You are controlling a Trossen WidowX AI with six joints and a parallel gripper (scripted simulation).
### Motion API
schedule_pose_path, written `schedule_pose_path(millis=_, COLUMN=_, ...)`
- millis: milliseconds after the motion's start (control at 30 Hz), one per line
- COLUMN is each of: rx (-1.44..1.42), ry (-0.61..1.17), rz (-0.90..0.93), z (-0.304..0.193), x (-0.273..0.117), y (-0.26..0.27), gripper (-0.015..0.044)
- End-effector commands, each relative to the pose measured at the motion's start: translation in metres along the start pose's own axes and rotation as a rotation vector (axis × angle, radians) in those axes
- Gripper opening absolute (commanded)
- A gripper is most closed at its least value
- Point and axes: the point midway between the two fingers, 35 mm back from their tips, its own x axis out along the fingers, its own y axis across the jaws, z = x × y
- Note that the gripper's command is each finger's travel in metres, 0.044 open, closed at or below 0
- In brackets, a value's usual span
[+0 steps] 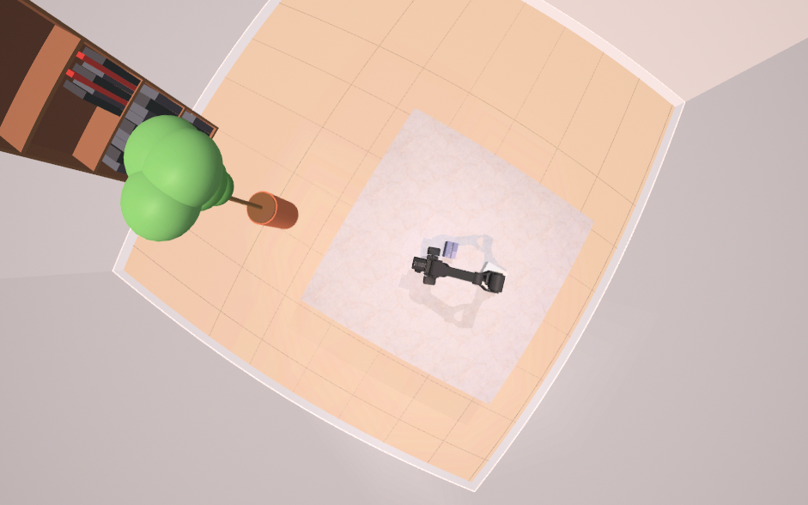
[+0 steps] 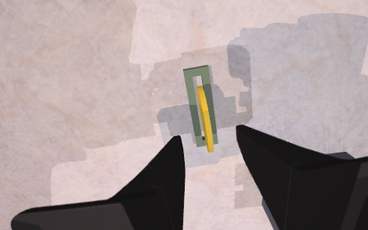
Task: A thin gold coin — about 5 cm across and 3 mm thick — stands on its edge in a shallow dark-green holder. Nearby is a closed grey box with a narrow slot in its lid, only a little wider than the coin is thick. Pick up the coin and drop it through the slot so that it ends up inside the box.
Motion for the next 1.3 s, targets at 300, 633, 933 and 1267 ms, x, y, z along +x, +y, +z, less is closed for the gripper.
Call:
schedule_pose_path(millis=300, rx=-0.003, ry=0.005, rz=-0.003, z=0.000, x=0.023, y=-0.001, gripper=0.0161)
schedule_pose_path(millis=633, rx=-0.002, ry=0.005, rz=-0.003, z=-0.001, x=0.039, y=-0.001, gripper=0.0161)
schedule_pose_path(millis=933, rx=-0.002, ry=0.005, rz=-0.003, z=-0.001, x=0.042, y=-0.001, gripper=0.0003)
schedule_pose_path(millis=1267, rx=-0.002, ry=0.005, rz=-0.003, z=-0.001, x=0.041, y=-0.001, gripper=0.0000)
